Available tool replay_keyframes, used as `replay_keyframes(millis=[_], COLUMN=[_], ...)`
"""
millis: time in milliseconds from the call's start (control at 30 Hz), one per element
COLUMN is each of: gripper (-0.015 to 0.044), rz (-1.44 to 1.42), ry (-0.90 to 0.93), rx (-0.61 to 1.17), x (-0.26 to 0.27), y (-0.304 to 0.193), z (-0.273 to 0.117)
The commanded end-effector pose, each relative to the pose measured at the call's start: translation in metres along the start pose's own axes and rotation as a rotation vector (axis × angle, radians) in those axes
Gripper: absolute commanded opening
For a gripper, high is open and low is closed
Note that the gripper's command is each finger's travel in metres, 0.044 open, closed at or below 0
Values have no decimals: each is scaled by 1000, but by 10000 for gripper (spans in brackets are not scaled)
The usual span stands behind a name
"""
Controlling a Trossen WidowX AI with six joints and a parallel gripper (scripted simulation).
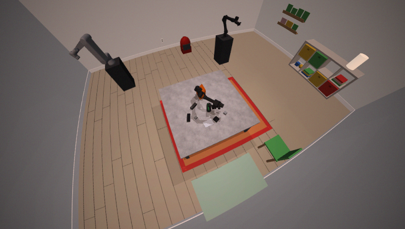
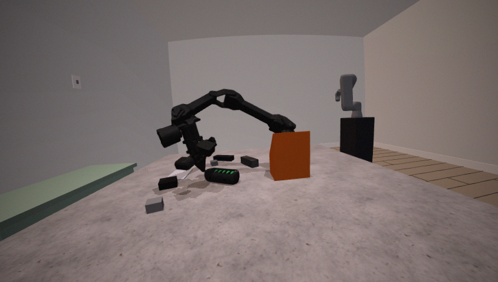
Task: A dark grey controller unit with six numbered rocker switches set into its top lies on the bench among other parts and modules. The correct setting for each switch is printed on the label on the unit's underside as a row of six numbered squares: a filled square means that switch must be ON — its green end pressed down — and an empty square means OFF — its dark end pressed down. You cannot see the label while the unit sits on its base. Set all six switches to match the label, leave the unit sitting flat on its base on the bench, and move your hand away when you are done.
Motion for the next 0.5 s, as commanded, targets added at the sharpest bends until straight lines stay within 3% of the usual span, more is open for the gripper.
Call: replay_keyframes(millis=[0,467], gripper=[0,0], rz=[-16,-15], ry=[6,6], rx=[5,4], x=[0,-7], y=[1,1], z=[2,24])
Point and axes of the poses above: the point midway between the two fingers, 35 mm back from their tips, its own z axis out along the fingers, its own x axis across the jaws, y = z × x, the point moved 4 cm from there along -z, back along the fingers, and after that the axes turned 10 degrees about z, right-handed, at the moved point
